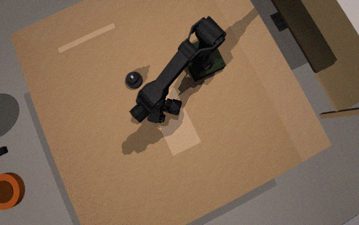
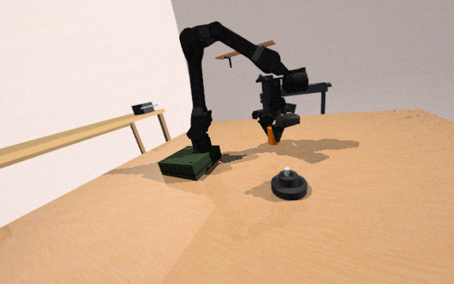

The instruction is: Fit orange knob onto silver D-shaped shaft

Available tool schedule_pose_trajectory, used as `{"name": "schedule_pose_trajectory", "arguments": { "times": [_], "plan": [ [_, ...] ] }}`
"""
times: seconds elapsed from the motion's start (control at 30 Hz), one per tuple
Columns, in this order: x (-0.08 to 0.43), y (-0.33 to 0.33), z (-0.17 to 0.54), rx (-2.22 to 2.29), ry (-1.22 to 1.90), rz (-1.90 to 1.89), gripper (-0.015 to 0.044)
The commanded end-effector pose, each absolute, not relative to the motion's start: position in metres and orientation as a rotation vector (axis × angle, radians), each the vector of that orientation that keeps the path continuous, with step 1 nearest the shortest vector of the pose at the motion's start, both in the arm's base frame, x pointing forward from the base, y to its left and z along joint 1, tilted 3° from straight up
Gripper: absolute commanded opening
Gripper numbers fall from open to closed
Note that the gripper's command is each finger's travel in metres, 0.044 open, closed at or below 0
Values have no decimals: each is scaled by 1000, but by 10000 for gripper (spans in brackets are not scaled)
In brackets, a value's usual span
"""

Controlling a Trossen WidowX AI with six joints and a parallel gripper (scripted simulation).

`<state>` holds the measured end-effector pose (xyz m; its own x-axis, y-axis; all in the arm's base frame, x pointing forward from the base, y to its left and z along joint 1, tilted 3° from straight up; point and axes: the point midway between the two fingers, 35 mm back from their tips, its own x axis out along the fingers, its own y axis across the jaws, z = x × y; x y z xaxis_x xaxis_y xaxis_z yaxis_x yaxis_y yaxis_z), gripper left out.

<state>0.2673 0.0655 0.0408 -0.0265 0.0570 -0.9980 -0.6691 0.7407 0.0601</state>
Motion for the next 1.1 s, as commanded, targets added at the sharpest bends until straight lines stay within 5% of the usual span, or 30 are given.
{"name": "schedule_pose_trajectory", "arguments": {
  "times": [0.0,1.07],
  "plan": [
    [269,66,75,-527,1475,614,0],
    [260,72,161,-753,1357,360,0]
  ]
}}
